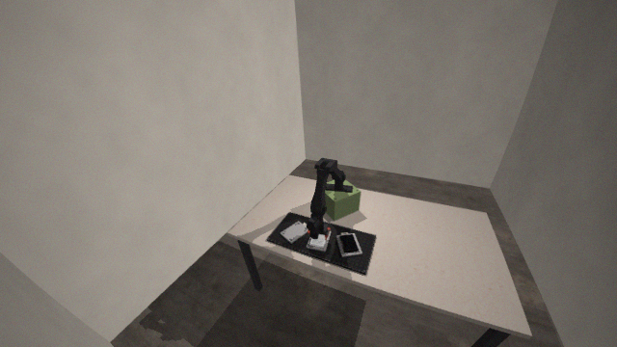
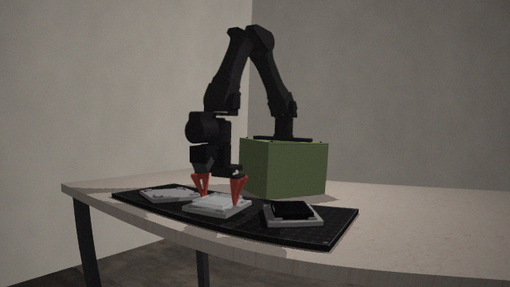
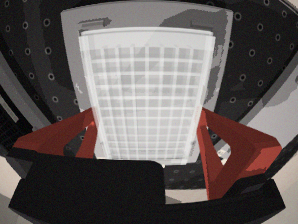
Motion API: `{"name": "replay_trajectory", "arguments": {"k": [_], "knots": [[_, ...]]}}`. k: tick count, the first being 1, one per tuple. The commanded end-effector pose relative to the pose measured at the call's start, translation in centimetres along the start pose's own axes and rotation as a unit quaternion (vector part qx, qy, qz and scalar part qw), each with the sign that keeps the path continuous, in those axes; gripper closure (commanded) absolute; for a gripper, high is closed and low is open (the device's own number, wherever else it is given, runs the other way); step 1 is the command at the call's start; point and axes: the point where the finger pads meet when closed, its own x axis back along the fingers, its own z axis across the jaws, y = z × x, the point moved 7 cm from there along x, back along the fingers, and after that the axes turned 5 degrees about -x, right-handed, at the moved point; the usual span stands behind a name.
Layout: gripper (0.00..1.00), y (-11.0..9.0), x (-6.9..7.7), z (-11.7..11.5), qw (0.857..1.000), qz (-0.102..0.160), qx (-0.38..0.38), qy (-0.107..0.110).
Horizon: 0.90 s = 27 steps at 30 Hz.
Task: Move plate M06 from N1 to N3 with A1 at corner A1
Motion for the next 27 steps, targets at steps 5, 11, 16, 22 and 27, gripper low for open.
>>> {"name": "replay_trajectory", "arguments": {"k": [5,11,16,22,27], "knots": [[1.0,1.42,0.62,0.06,1.0,-0.019,0.0,0.0],[1.0,1.37,0.56,0.03,1.0,-0.017,0.0,0.0],[1.0,1.31,0.48,0.01,1.0,-0.015,0.0,0.0],[1.0,1.23,0.38,-0.03,1.0,-0.013,0.0,0.0],[1.0,1.2,0.34,-0.04,1.0,-0.012,0.0,0.001]]}}
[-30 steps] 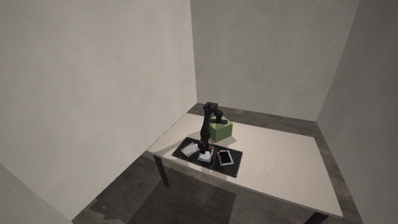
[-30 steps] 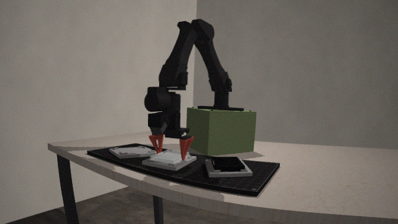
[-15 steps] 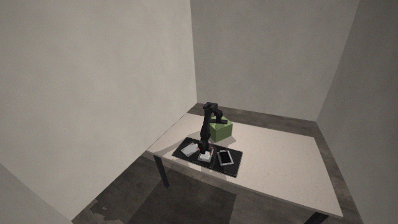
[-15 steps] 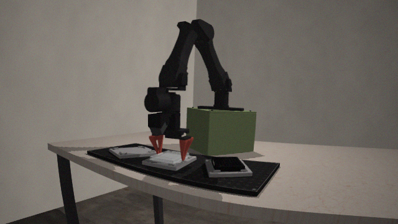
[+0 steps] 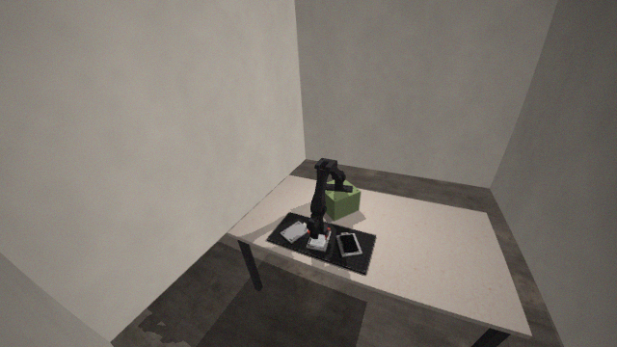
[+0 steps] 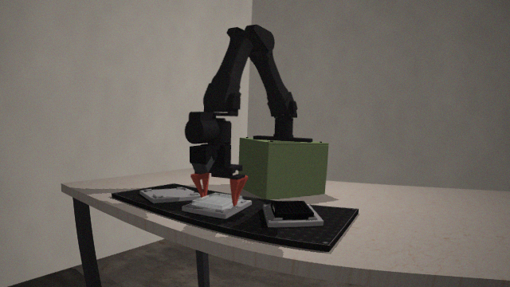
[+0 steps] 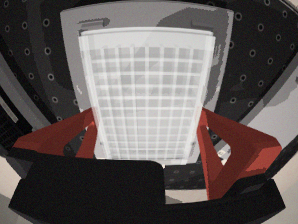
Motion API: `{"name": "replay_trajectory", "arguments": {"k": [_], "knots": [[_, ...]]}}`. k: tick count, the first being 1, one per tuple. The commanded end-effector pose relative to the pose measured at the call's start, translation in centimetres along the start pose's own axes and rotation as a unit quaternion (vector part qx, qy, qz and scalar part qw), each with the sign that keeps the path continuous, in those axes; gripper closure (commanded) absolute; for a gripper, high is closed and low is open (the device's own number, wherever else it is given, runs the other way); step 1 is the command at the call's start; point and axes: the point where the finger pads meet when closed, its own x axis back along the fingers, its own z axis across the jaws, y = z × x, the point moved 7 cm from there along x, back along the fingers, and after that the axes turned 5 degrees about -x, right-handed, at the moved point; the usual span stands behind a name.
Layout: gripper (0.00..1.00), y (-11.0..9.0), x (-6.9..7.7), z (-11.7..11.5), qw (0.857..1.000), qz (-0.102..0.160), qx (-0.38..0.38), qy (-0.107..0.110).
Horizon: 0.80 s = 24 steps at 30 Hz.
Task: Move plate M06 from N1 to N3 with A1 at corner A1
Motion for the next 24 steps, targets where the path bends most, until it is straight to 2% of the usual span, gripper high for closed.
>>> {"name": "replay_trajectory", "arguments": {"k": [1,3,24], "knots": [[1.0,1.26,0.54,-0.05,1.0,-0.013,0.0,0.0],[1.0,1.63,0.77,-0.09,1.0,-0.024,0.0,0.0],[1.0,1.56,0.67,-0.17,1.0,-0.021,-0.001,0.0]]}}
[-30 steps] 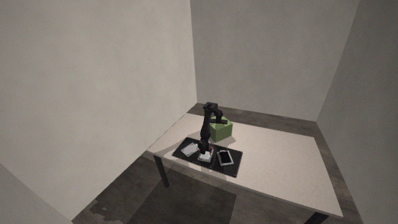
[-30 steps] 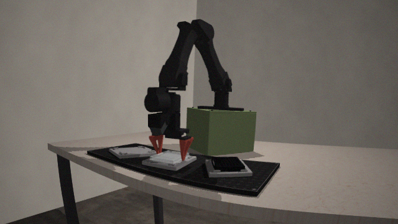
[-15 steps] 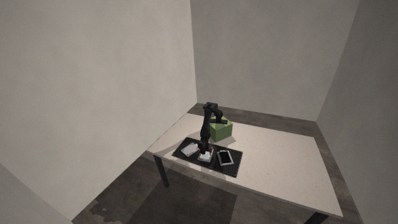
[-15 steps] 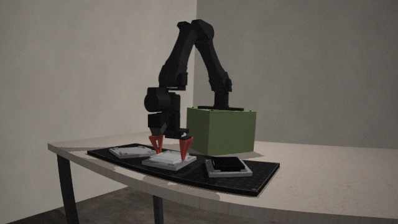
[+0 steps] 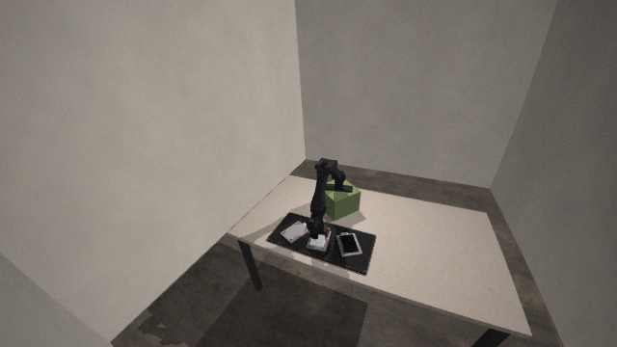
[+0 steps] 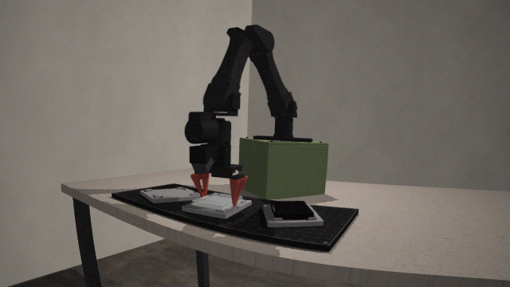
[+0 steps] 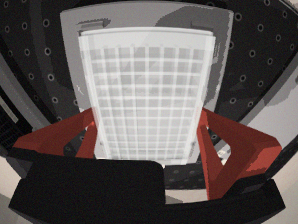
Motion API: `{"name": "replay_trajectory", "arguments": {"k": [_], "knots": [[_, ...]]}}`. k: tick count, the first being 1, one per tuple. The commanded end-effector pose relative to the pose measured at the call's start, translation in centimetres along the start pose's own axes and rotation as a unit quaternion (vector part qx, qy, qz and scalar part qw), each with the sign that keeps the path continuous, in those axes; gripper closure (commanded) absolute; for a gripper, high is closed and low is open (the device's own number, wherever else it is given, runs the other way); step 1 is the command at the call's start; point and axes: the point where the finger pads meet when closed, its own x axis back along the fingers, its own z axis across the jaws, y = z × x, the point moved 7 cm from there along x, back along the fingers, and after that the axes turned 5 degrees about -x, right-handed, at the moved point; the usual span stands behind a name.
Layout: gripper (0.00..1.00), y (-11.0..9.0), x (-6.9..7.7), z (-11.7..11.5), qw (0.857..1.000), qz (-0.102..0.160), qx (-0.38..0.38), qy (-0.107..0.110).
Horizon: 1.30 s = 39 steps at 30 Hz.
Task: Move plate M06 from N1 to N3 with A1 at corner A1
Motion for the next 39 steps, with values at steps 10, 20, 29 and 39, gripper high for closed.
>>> {"name": "replay_trajectory", "arguments": {"k": [10,20,29,39], "knots": [[1.0,1.48,0.63,-0.19,1.0,-0.021,-0.001,0.0],[1.0,1.43,0.57,-0.23,1.0,-0.02,-0.001,0.0],[0.0,1.51,0.71,-0.25,1.0,-0.022,-0.001,0.0],[0.0,1.51,0.71,-0.25,1.0,-0.022,-0.001,0.0]]}}
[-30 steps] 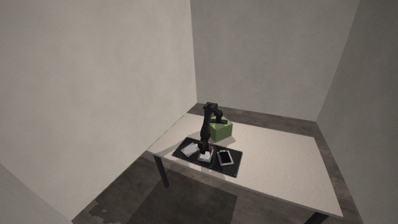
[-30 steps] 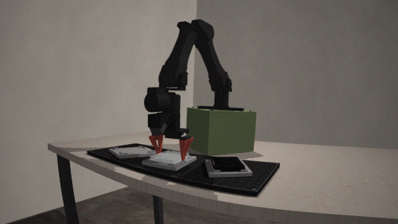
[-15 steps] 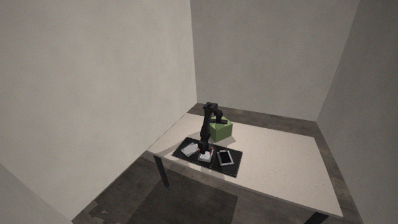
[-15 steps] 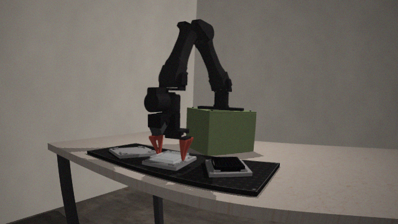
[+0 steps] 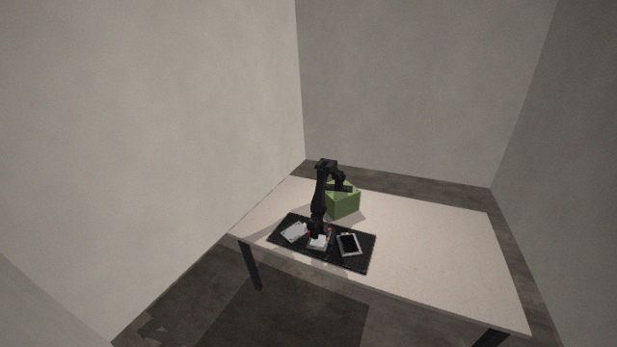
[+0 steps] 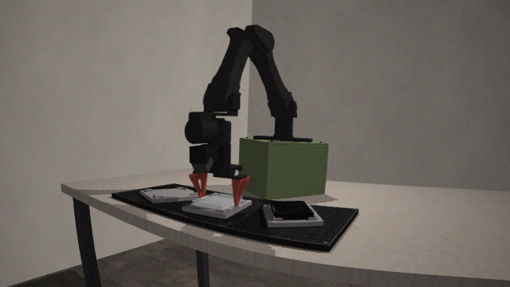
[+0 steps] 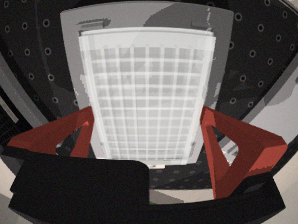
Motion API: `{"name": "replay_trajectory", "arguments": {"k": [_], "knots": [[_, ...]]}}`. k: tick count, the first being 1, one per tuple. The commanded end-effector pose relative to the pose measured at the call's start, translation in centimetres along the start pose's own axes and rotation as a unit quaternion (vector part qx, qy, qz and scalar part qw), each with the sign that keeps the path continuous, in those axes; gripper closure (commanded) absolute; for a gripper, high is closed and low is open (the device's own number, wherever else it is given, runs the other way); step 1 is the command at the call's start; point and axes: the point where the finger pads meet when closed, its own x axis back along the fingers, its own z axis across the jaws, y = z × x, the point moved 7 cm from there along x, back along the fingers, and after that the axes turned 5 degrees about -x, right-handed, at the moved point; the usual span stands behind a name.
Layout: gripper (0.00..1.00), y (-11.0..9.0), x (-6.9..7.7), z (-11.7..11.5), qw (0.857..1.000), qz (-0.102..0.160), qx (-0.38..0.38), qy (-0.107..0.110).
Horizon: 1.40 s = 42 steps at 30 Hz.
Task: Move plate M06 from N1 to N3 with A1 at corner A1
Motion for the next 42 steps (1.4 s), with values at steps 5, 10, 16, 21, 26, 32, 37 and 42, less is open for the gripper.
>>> {"name": "replay_trajectory", "arguments": {"k": [5,10,16,21,26,32,37,42], "knots": [[0.0,1.5,0.7,-0.3,1.0,-0.022,-0.001,-0.001],[0.0,1.5,0.7,-0.3,1.0,-0.022,-0.001,-0.001],[0.0,1.5,0.7,-0.3,1.0,-0.022,-0.001,-0.001],[0.0,1.5,0.7,-0.3,1.0,-0.022,-0.001,-0.001],[0.0,1.5,0.7,-0.3,1.0,-0.022,-0.001,-0.001],[0.0,1.5,0.7,-0.3,1.0,-0.022,-0.001,-0.001],[0.0,1.5,0.7,-0.3,1.0,-0.022,-0.001,-0.001],[0.0,1.6,2.1,-0.3,1.0,-0.027,-0.001,-0.001]]}}
